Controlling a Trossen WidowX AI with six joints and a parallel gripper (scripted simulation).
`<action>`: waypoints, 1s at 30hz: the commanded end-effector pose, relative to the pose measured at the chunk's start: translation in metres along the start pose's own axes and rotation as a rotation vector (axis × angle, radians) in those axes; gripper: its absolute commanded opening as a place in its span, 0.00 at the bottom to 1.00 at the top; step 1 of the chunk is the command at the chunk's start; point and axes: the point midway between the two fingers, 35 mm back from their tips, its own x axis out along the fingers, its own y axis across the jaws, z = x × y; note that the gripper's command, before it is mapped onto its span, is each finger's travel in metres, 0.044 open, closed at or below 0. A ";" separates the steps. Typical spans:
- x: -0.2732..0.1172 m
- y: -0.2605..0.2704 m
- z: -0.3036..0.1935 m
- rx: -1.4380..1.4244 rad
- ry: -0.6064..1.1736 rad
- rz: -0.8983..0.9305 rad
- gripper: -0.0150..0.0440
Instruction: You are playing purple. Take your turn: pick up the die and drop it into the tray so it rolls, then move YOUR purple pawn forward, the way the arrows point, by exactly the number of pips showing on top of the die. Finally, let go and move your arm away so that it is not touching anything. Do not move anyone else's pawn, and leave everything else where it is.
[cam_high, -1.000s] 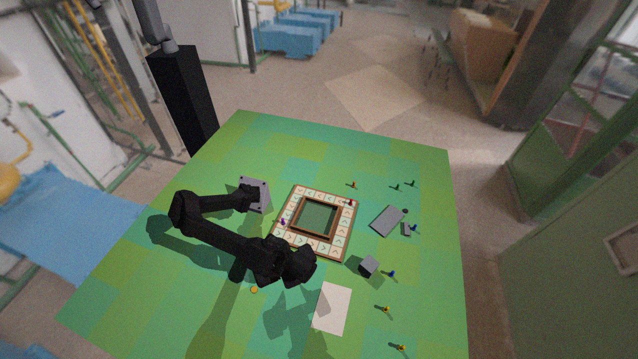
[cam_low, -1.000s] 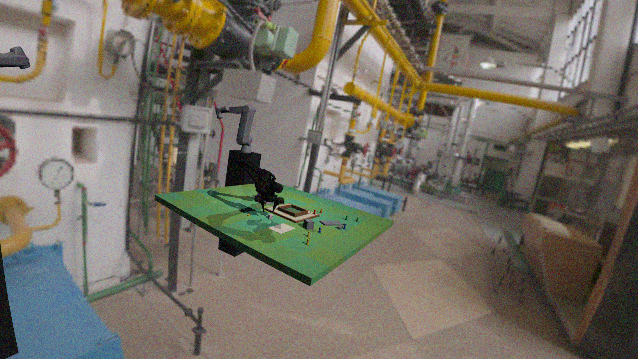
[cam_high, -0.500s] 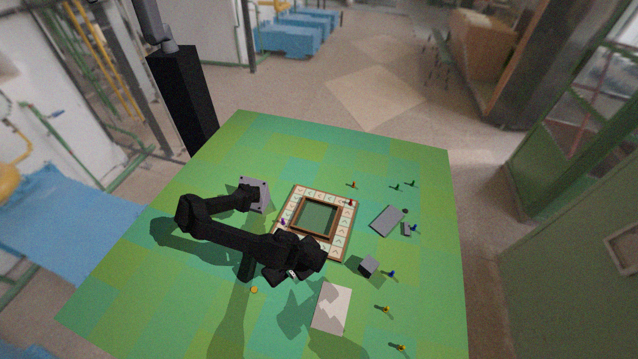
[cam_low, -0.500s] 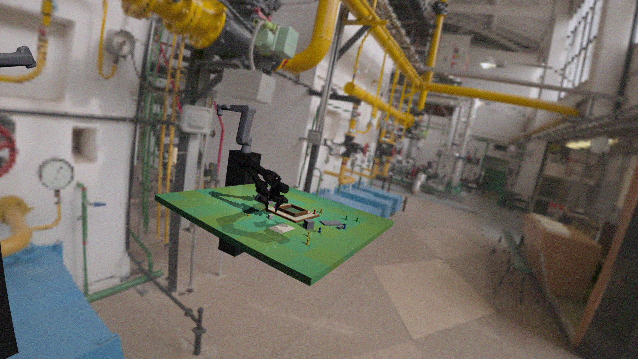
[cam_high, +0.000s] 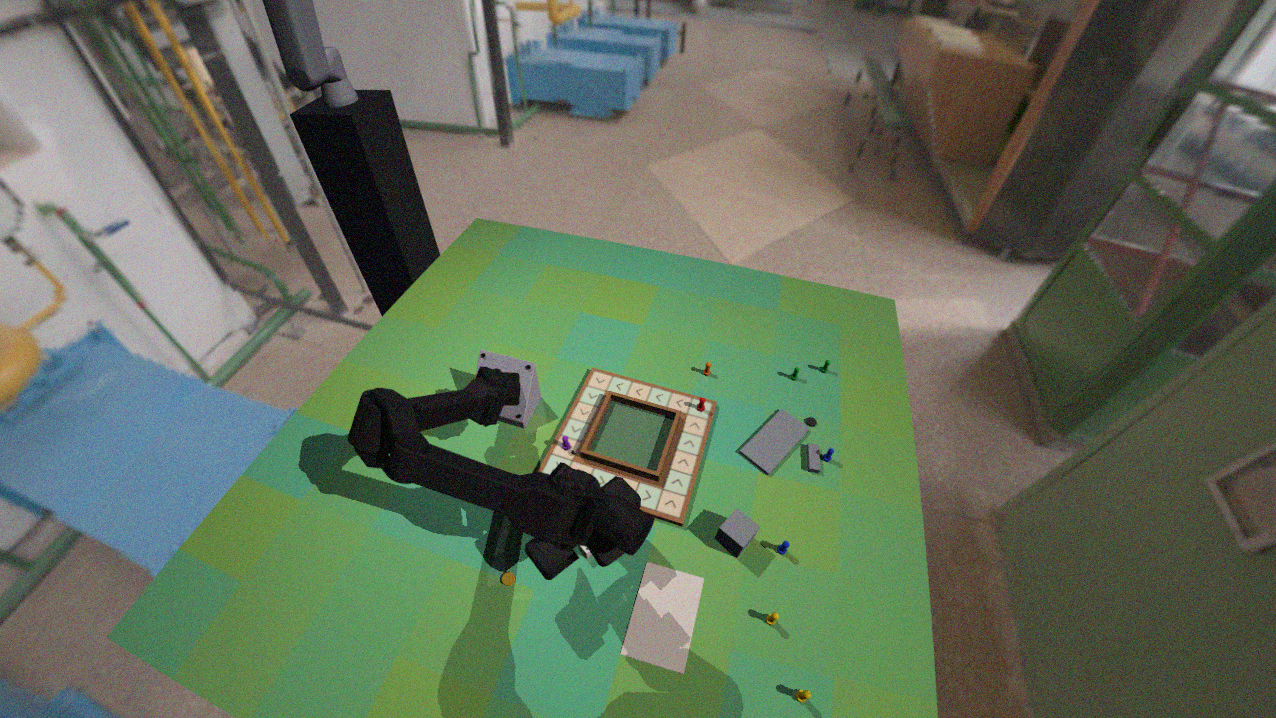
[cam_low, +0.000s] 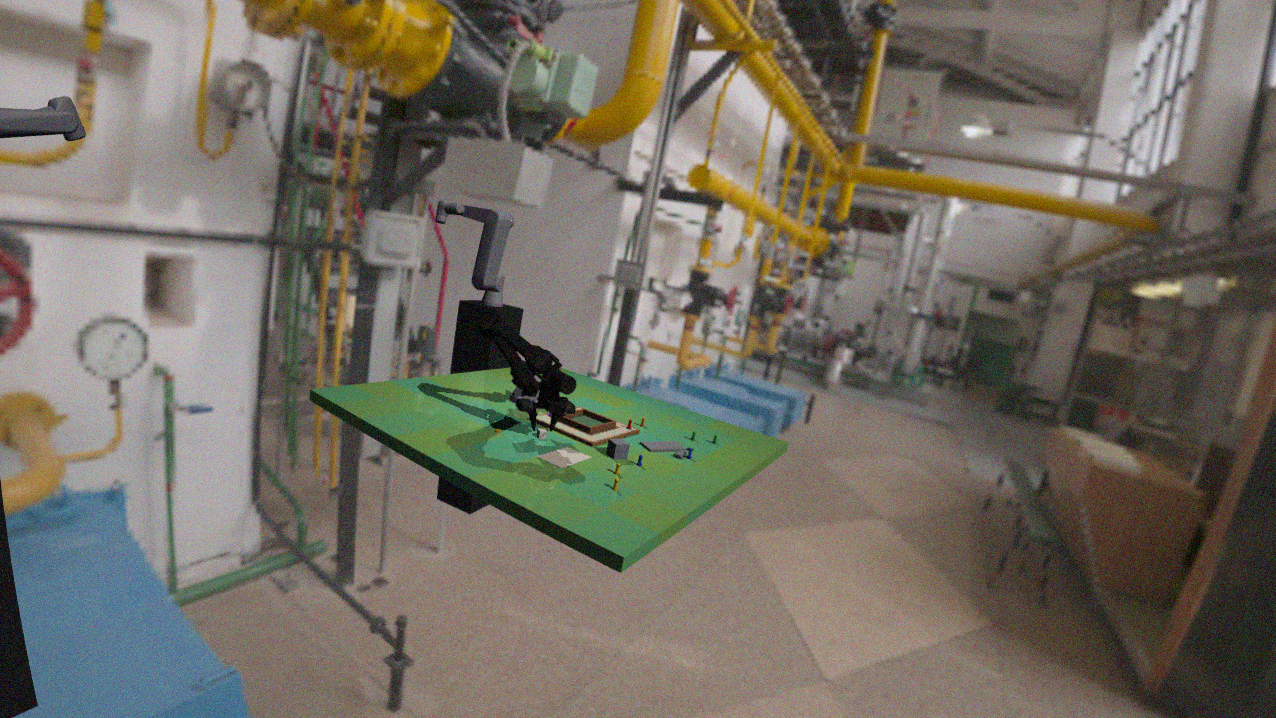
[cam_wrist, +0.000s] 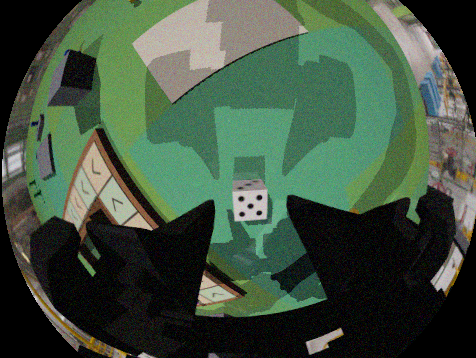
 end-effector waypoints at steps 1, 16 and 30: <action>0.007 0.001 -0.001 -0.007 0.001 0.003 0.72; 0.014 0.001 -0.001 -0.007 0.000 0.002 0.42; -0.023 0.007 0.004 -0.021 0.003 0.014 0.25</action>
